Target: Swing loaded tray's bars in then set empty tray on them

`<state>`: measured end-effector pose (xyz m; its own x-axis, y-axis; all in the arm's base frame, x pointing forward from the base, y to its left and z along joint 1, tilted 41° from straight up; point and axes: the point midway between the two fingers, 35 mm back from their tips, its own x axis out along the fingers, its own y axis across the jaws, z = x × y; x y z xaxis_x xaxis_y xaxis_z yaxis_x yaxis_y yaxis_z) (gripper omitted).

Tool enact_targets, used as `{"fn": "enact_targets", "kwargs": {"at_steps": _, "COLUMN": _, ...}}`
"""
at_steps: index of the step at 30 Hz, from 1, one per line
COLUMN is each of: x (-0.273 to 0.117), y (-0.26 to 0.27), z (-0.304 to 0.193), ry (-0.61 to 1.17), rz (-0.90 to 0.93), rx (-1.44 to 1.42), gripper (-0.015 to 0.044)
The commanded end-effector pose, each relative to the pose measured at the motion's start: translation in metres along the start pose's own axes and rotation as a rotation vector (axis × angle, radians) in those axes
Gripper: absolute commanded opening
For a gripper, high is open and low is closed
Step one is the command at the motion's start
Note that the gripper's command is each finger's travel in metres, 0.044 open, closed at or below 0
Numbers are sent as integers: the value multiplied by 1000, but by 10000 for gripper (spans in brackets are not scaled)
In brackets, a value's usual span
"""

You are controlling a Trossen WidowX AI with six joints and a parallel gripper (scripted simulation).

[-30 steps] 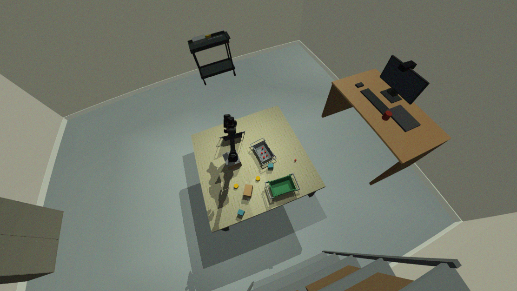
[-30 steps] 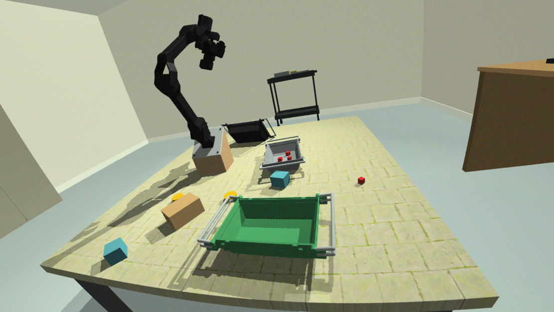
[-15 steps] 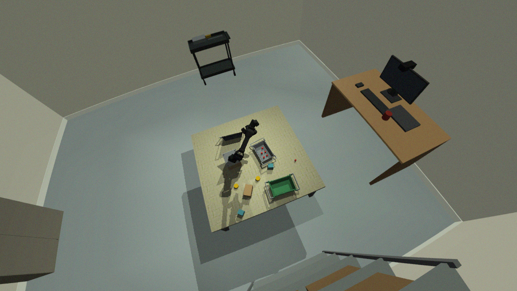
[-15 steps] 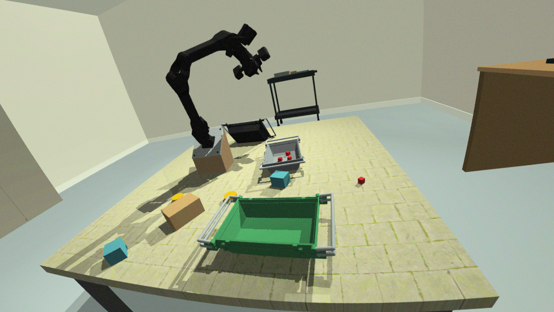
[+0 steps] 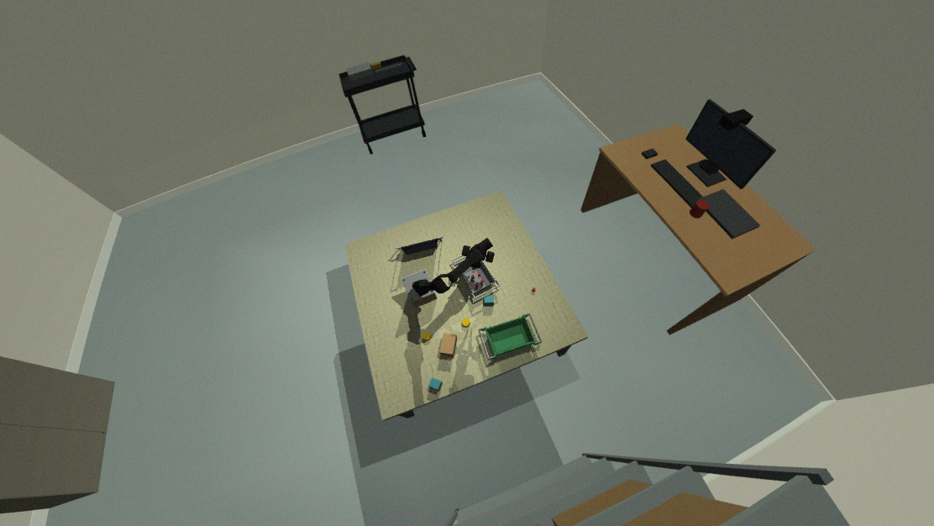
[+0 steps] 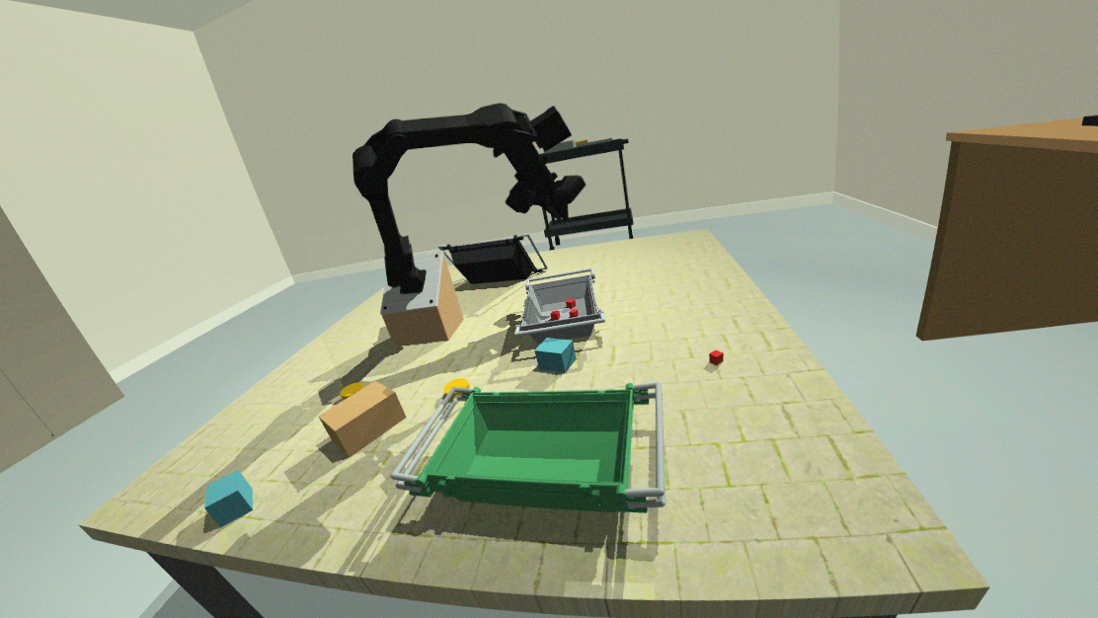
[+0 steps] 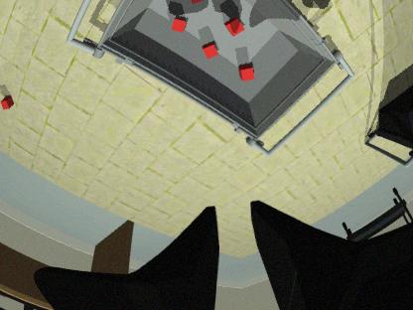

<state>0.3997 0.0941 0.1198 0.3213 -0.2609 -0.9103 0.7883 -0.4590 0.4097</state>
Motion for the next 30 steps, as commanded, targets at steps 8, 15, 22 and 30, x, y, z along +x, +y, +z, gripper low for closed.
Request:
{"fn": "enact_targets", "kwargs": {"at_steps": 8, "x": 57, "y": 78, "z": 141, "ry": -365, "rz": 173, "rx": 606, "gripper": 83}}
{"fn": "enact_targets", "kwargs": {"at_steps": 15, "x": 65, "y": 89, "z": 179, "ry": -450, "rz": 230, "rx": 749, "gripper": 83}}
{"fn": "enact_targets", "kwargs": {"at_steps": 22, "x": 81, "y": 91, "z": 187, "ry": -450, "rz": 230, "rx": 749, "gripper": 83}}
{"fn": "enact_targets", "kwargs": {"at_steps": 30, "x": 117, "y": 92, "z": 208, "ry": -451, "rz": 232, "rx": 748, "gripper": 83}}
